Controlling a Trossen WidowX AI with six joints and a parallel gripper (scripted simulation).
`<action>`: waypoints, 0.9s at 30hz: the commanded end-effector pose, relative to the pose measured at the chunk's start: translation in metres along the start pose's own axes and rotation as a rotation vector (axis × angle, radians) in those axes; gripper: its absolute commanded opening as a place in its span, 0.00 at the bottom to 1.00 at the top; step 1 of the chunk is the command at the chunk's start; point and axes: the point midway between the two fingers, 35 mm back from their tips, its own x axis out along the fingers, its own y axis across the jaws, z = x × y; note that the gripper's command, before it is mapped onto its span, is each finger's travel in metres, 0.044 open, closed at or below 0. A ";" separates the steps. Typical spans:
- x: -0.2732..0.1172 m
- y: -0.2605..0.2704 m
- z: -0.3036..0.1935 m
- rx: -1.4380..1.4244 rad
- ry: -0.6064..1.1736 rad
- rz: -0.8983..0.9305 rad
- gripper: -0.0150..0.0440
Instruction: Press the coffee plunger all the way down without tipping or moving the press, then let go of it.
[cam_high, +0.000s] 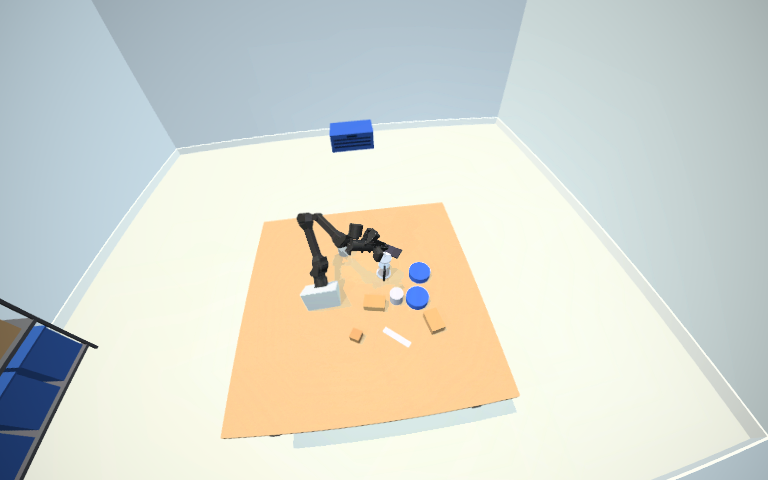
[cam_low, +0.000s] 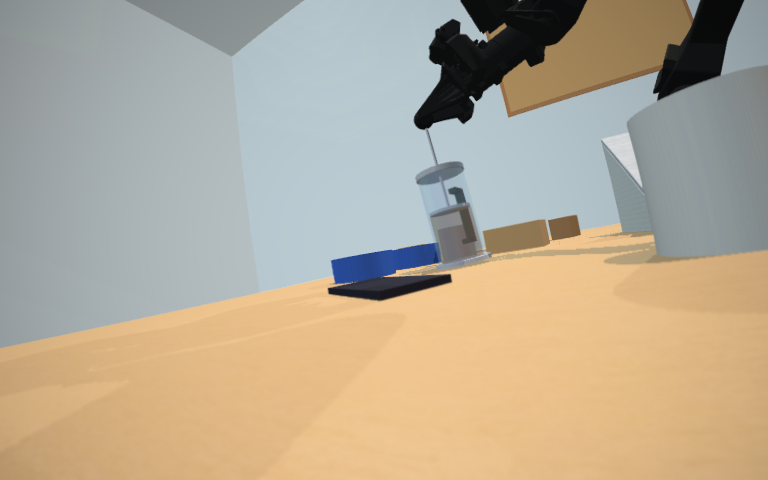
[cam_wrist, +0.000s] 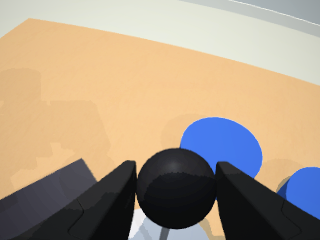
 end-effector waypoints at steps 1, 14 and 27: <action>0.010 -0.001 -0.032 0.059 0.064 0.015 0.47; 0.023 0.002 -0.047 0.062 0.058 0.019 0.47; 0.035 0.003 -0.047 0.063 0.055 0.022 0.47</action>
